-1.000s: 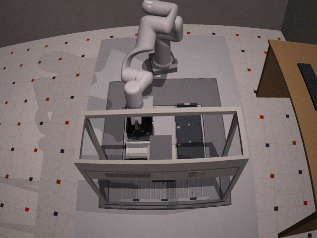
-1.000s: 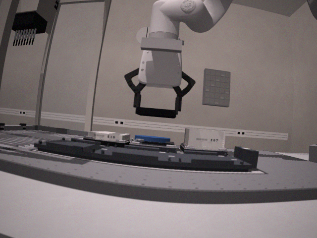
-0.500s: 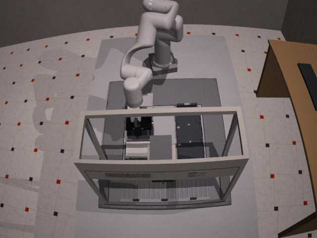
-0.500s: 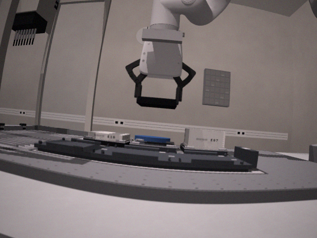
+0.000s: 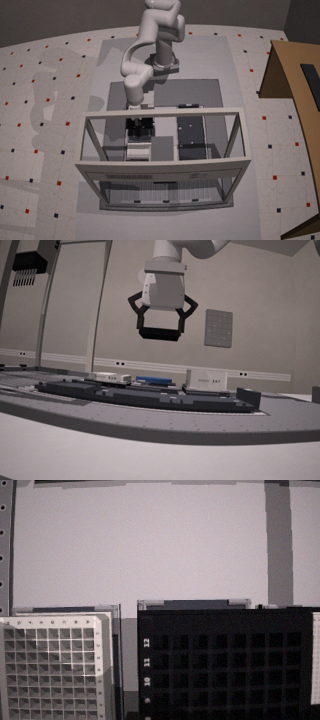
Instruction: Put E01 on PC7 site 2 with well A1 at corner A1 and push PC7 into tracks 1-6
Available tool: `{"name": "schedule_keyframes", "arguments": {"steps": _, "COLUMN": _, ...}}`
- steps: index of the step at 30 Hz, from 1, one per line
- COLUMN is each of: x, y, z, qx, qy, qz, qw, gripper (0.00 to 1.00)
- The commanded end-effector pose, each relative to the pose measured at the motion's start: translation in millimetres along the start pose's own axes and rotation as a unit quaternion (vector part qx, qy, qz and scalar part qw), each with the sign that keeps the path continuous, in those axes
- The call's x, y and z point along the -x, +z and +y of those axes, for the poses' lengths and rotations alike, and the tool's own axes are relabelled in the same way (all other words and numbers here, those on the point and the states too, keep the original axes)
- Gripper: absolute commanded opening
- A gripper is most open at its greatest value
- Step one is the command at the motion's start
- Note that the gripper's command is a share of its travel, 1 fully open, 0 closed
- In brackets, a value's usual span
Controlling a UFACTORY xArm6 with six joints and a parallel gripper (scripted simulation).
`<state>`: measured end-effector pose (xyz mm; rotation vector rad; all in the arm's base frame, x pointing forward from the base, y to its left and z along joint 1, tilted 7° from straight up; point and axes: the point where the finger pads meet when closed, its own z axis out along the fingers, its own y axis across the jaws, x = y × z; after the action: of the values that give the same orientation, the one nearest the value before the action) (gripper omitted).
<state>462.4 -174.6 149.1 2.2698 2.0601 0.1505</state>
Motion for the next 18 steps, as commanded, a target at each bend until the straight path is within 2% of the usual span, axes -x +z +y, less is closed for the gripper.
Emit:
{"name": "schedule_keyframes", "arguments": {"steps": 1, "x": 0, "y": -5, "z": 1, "qx": 0.002, "qy": 0.000, "qz": -0.001, "qw": 1.000, "gripper": 0.00}}
{"name": "schedule_keyframes", "arguments": {"steps": 8, "x": 0, "y": -5, "z": 1, "qx": 0.002, "qy": 0.000, "qz": -0.001, "qw": 1.000, "gripper": 0.00}}
{"name": "schedule_keyframes", "arguments": {"steps": 15, "x": -35, "y": -5, "z": 3, "qx": 0.002, "qy": -0.005, "qz": 0.000, "qw": 1.000, "gripper": 0.00}}
{"name": "schedule_keyframes", "arguments": {"steps": 18, "x": -40, "y": -5, "z": 3, "qx": 0.002, "qy": -0.005, "qz": 0.000, "qw": 1.000, "gripper": 0.00}}
